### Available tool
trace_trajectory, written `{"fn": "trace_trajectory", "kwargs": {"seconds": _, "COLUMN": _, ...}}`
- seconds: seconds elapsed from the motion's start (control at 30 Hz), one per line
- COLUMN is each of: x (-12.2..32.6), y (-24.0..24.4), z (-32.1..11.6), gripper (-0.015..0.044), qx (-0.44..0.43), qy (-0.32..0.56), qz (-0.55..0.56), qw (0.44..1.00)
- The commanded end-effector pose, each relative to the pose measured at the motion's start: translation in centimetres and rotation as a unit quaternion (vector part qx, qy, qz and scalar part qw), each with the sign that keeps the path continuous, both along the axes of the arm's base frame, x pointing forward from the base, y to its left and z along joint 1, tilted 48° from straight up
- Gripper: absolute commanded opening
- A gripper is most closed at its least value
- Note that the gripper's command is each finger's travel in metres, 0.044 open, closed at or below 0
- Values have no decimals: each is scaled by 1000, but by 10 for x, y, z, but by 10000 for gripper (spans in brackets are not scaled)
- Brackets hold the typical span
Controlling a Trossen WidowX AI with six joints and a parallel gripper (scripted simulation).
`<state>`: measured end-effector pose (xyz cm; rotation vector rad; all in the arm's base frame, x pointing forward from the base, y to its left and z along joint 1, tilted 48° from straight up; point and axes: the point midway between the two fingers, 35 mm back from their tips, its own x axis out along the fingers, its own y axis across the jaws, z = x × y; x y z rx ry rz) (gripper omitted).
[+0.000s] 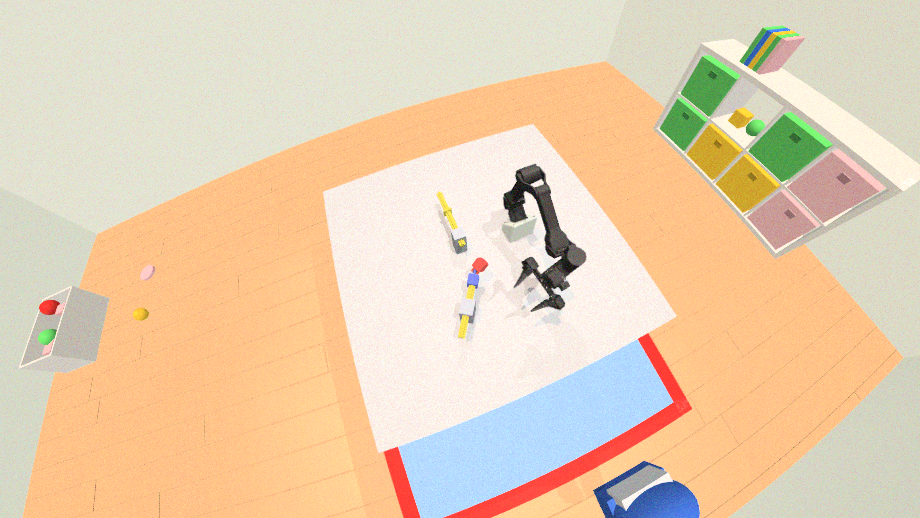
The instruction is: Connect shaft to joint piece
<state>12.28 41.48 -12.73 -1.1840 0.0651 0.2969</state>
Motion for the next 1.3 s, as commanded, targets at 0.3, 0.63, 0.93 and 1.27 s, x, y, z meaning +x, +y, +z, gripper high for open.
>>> {"fn": "trace_trajectory", "kwargs": {"seconds": 0.3, "x": 19, "y": -6, "z": 6, "gripper": 440, "qx": 7, "qy": 106, "qz": -48, "qw": 993}}
{"fn": "trace_trajectory", "kwargs": {"seconds": 0.63, "x": 30, "y": -32, "z": 18, "gripper": 440, "qx": 7, "qy": 185, "qz": -129, "qw": 974}}
{"fn": "trace_trajectory", "kwargs": {"seconds": 0.93, "x": 34, "y": -66, "z": 40, "gripper": 440, "qx": 7, "qy": 239, "qz": -231, "qw": 943}}
{"fn": "trace_trajectory", "kwargs": {"seconds": 1.27, "x": 31, "y": -113, "z": 79, "gripper": 440, "qx": 7, "qy": 267, "qz": -367, "qw": 891}}
